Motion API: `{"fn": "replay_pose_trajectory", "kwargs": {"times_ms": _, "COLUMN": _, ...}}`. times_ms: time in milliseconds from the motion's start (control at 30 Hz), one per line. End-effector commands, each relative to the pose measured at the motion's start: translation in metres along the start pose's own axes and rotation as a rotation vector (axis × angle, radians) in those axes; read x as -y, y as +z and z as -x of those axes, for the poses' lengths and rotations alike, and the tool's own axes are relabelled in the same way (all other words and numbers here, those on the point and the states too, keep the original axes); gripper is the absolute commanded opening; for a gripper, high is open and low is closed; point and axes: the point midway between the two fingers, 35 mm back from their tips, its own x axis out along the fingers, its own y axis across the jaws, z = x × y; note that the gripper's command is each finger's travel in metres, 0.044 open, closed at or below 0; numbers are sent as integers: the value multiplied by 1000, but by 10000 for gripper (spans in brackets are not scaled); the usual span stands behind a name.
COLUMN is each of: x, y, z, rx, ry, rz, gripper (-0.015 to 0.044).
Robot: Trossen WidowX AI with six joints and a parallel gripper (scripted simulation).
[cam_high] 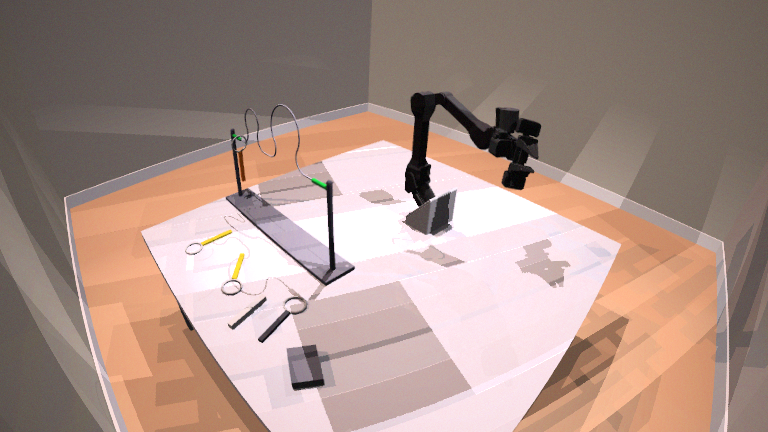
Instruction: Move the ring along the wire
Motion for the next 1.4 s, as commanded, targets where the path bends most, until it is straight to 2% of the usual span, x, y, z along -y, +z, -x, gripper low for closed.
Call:
{"fn": "replay_pose_trajectory", "kwargs": {"times_ms": 0, "x": -18, "y": 27, "z": -12, "rx": -1, "ry": 13, "rz": 53, "gripper": 160}}
{"fn": "replay_pose_trajectory", "kwargs": {"times_ms": 733, "x": -73, "y": 193, "z": -51, "rx": 74, "ry": 85, "rz": 369, "gripper": 160}}
{"fn": "replay_pose_trajectory", "kwargs": {"times_ms": 1367, "x": -91, "y": 361, "z": -36, "rx": 238, "ry": 128, "rz": 712, "gripper": 160}}
